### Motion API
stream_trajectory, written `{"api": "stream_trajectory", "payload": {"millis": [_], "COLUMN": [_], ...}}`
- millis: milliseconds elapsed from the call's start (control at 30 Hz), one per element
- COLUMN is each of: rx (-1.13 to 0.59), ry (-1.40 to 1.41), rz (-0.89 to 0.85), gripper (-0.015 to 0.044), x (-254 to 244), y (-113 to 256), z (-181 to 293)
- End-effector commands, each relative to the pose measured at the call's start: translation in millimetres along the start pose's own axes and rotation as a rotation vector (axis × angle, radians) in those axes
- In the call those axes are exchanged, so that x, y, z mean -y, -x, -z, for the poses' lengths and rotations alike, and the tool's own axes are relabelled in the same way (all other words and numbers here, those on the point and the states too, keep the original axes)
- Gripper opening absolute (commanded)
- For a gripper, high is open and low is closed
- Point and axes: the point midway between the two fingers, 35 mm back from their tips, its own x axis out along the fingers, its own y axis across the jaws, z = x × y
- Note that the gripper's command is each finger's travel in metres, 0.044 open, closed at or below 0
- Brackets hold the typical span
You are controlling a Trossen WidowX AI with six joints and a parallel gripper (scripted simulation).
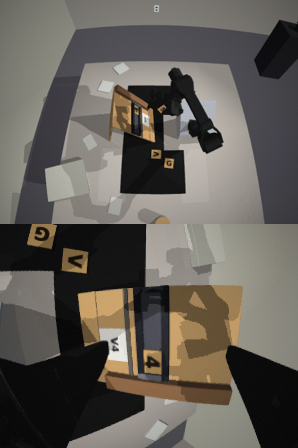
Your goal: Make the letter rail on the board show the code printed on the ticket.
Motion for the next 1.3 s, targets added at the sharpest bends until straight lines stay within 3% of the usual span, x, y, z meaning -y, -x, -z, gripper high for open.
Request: {"api": "stream_trajectory", "payload": {"millis": [0,300,333,433,833,1267], "rx": [0.007,0.007,0.008,0.013,-0.180,-0.430], "ry": [0.036,0.036,0.026,-0.117,-0.801,-1.205], "rz": [0.013,0.013,0.007,-0.077,-0.412,-0.491], "gripper": [0.0440,0.0440,0.0414,0.0340,0.0340,0.0340], "x": [-1.0,-1.0,-1.4,-6.7,-54.4,-99.9], "y": [1.2,1.2,-0.4,-23.2,-121.6,-169.7], "z": [-3.3,-3.3,-3.8,-10.9,-49.8,-76.8]}}
